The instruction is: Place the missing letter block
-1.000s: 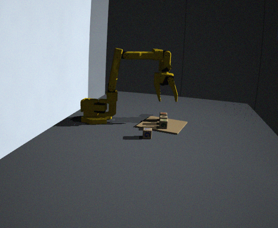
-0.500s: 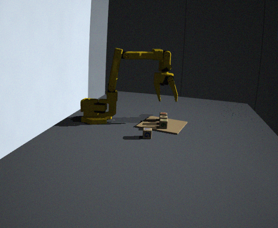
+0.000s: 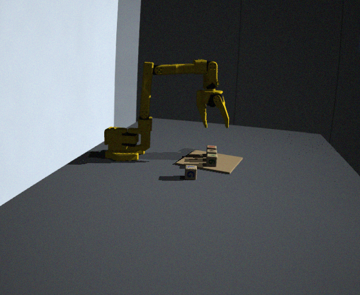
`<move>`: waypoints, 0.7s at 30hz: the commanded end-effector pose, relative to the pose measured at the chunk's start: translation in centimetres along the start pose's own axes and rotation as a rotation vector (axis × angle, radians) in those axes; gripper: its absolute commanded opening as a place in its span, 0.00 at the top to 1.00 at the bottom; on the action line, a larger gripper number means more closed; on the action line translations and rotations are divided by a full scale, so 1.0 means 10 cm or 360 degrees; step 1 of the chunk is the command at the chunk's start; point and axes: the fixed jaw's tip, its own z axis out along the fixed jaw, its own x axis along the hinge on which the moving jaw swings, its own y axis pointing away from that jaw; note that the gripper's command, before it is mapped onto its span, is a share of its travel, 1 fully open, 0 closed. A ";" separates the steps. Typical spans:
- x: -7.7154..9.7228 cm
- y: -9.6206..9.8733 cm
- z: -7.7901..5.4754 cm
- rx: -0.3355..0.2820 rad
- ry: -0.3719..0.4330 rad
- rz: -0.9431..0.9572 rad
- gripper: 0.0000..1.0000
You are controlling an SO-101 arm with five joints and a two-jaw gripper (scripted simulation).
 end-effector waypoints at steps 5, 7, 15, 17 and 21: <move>0.12 0.04 -0.21 0.0168 -0.0071 0.0430 0.67; 0.16 0.06 -0.25 0.0197 -0.0088 0.0579 0.67; 0.30 0.16 -0.35 0.0287 -0.0156 0.1066 0.67; 0.34 0.20 -0.38 0.0317 -0.0183 0.1231 0.67; 0.42 0.27 -0.42 0.0373 -0.0243 0.1549 0.67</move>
